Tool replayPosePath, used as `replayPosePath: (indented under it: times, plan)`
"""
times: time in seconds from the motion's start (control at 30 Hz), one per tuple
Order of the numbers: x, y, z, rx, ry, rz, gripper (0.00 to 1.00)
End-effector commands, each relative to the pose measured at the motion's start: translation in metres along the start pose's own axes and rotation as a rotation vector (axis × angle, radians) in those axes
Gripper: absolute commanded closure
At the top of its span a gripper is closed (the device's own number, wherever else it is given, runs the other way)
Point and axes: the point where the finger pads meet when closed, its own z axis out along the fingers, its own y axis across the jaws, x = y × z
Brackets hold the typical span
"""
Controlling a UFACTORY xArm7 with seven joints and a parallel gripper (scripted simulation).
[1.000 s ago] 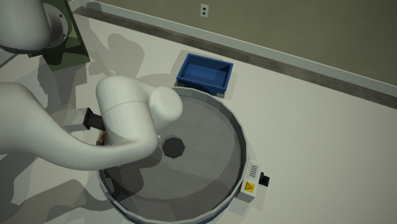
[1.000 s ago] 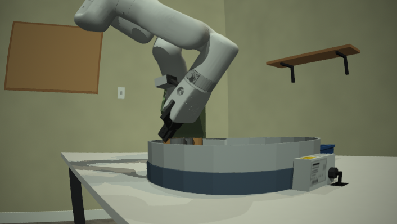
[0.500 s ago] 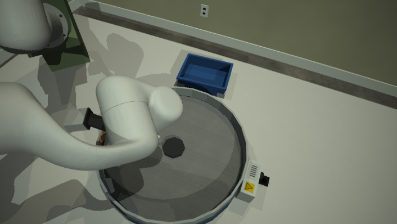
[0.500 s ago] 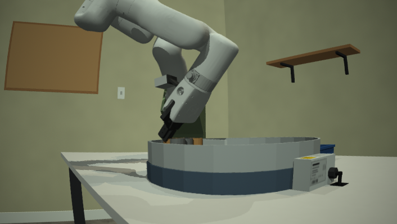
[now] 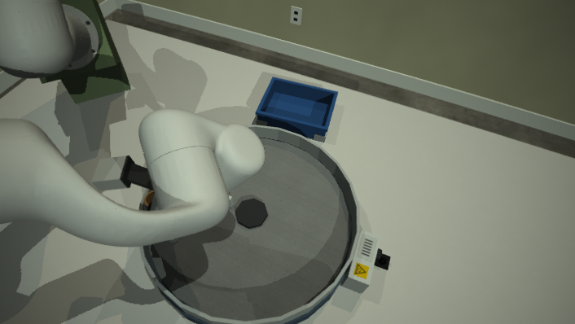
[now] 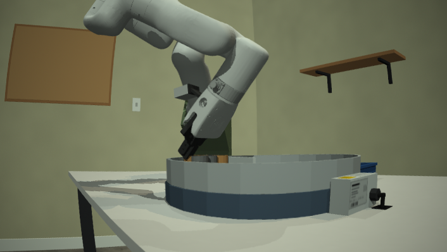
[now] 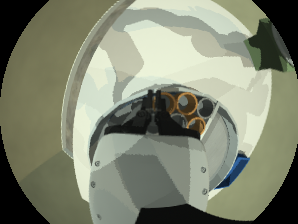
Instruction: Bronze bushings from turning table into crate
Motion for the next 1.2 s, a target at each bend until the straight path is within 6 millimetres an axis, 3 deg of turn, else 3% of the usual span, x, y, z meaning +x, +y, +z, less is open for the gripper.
replayPosePath:
  times: [0.0, 0.4, 0.93, 1.17]
  plan:
    - [0.000, 0.000, -0.001, 0.000, -0.002, 0.000, 1.00]
    - [0.002, 0.000, -0.003, 0.000, -0.002, 0.000, 1.00]
    - [0.038, 0.000, -0.046, 0.000, -0.002, 0.000, 1.00]
    - [0.044, 0.000, -0.053, 0.000, -0.002, 0.000, 1.00]
